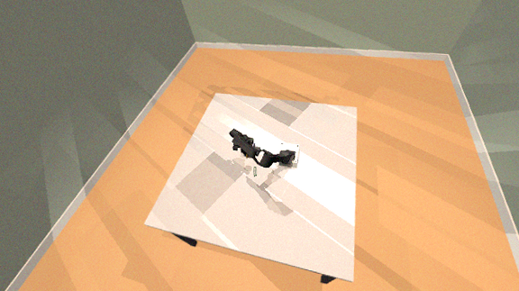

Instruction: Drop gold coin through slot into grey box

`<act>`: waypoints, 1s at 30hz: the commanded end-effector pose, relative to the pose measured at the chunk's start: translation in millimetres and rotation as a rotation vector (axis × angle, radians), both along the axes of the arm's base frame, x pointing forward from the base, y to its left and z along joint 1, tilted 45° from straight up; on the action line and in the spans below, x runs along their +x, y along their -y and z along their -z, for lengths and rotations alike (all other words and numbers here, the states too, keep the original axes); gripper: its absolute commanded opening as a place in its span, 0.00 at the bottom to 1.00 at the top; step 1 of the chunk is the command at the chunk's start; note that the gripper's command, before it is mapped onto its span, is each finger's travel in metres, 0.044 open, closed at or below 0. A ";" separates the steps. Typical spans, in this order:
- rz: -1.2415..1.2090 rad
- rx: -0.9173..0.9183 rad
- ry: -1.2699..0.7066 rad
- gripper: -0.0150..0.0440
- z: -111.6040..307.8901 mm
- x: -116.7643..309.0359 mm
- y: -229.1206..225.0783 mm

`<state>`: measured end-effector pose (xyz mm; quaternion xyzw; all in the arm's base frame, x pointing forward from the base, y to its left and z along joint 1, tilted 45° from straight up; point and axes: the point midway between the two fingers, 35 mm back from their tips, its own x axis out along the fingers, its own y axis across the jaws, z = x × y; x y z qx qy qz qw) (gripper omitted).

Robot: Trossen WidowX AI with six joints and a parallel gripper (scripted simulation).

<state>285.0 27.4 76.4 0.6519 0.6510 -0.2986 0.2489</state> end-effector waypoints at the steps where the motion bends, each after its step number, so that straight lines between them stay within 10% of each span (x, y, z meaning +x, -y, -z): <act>1: 0.000 -0.005 0.011 0.25 4.8 6.7 7.8; 30: -0.001 -0.002 0.012 0.25 55.4 32.4 54.2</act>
